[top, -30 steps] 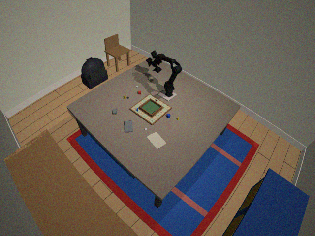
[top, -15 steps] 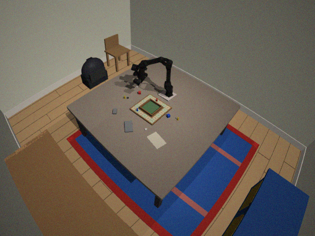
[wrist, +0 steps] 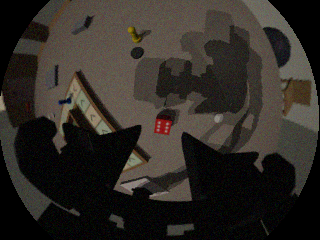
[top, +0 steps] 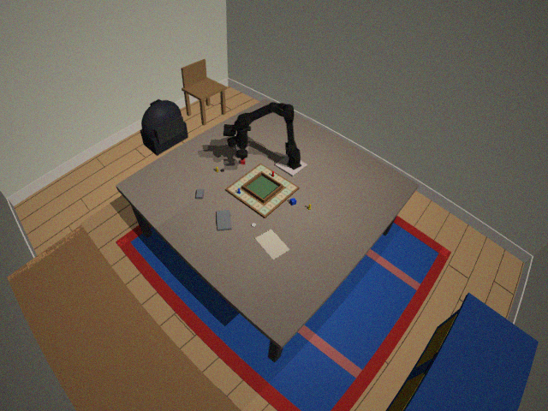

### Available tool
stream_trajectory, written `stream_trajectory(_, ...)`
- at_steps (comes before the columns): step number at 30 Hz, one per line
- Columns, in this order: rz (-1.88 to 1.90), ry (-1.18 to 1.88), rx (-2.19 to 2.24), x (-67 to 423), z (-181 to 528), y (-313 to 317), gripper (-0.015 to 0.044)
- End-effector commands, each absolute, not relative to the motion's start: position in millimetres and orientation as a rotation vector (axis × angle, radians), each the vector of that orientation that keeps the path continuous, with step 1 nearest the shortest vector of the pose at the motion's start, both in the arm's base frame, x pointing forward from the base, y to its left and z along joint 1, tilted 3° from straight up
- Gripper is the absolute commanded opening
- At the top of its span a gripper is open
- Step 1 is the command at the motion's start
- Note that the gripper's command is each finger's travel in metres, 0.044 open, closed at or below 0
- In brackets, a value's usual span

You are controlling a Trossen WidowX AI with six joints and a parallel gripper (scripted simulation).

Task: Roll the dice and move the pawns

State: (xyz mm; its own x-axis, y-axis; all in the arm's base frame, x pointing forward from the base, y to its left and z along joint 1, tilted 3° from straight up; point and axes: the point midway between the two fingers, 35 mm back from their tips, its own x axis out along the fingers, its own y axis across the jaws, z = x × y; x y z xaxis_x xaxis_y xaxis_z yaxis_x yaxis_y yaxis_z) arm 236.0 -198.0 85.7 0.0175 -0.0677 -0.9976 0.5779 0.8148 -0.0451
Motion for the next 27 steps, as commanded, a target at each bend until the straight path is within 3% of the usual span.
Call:
stream_trajectory(1,-0.523,1.491,0.426,233.9,78.8,-197.5,0.0275)
stream_trajectory(23,-0.523,1.492,0.426,233.7,47.0,-199.6,0.0275)
stream_trajectory(27,-0.523,1.492,0.426,233.7,47.0,-199.6,0.017)
